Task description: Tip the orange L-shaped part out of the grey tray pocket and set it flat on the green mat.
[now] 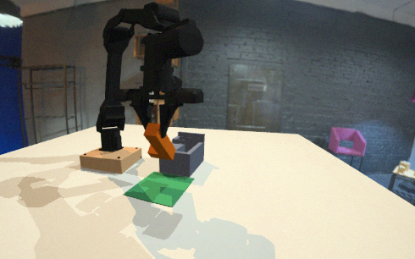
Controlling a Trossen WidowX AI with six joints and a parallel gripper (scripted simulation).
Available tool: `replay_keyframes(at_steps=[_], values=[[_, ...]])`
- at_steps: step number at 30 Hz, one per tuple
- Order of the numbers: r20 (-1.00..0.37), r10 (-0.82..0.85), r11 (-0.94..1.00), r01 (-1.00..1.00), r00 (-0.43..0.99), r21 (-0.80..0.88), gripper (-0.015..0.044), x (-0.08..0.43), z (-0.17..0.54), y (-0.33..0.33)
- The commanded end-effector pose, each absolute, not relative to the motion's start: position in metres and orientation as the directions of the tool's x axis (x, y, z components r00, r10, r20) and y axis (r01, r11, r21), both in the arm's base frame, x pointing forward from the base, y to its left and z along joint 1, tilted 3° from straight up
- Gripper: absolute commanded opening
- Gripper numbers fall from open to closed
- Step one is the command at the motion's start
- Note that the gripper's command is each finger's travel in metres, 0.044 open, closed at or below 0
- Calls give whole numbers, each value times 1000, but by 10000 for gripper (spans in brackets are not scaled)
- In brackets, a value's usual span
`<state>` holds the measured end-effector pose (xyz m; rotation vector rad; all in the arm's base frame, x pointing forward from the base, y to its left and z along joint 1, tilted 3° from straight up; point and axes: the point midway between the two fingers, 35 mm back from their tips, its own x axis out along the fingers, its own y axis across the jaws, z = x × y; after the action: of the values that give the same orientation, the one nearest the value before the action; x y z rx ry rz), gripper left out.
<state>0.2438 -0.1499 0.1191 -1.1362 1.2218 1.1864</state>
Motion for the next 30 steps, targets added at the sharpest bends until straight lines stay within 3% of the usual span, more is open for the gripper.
replay_keyframes(at_steps=[1, 30], values=[[-999, 32, 56, -998, -18, 20, 0, 242, 111, -149], [-999, 32, 56, -998, -18, 20, 0, 241, 64, -148]])
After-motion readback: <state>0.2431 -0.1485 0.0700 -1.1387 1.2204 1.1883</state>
